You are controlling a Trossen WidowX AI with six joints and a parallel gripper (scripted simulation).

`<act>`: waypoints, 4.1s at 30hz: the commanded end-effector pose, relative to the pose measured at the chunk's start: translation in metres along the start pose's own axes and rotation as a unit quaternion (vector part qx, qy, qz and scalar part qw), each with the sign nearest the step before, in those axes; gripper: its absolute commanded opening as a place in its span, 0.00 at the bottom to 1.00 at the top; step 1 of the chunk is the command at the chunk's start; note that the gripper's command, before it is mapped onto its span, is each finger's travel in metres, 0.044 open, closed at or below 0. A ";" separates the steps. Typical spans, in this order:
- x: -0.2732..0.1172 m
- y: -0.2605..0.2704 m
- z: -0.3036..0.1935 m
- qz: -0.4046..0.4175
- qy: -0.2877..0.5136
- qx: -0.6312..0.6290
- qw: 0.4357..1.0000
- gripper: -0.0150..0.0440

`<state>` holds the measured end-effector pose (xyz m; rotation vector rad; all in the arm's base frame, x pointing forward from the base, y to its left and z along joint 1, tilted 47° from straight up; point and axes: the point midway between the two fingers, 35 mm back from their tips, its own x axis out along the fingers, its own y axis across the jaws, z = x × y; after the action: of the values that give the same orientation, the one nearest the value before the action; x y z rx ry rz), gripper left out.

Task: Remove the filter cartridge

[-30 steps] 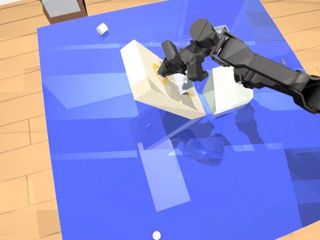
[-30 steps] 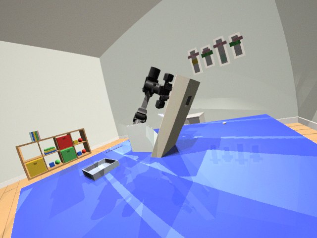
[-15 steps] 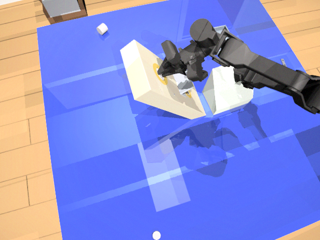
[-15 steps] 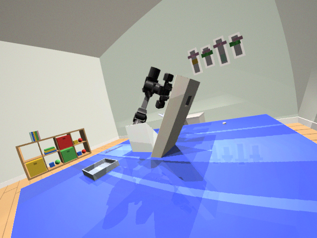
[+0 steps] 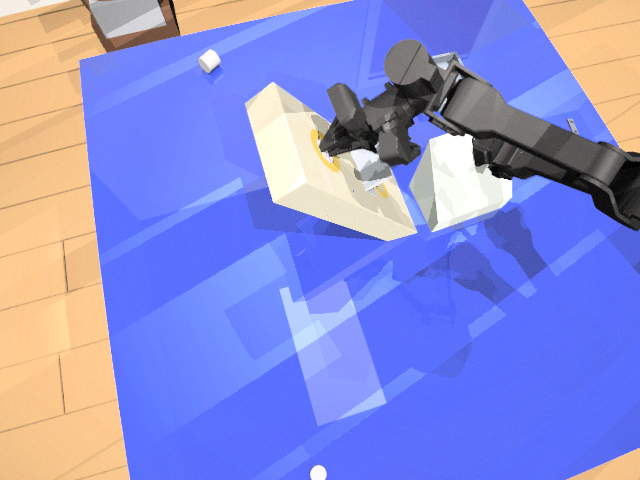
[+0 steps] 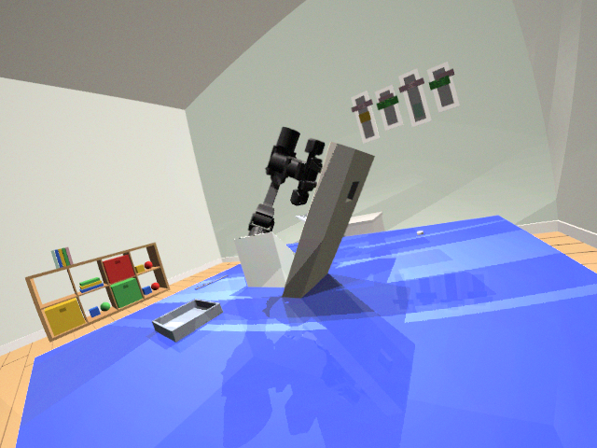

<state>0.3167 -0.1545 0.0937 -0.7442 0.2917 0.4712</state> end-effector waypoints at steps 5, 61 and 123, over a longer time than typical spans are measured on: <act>0.005 0.002 -0.001 0.004 0.002 -0.001 1.000 0.44; 0.012 0.002 0.000 0.004 0.001 -0.001 1.000 0.44; 0.014 0.002 0.000 0.002 0.003 0.677 0.736 0.25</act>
<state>0.3224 -0.1526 0.0902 0.6348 0.5214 0.1669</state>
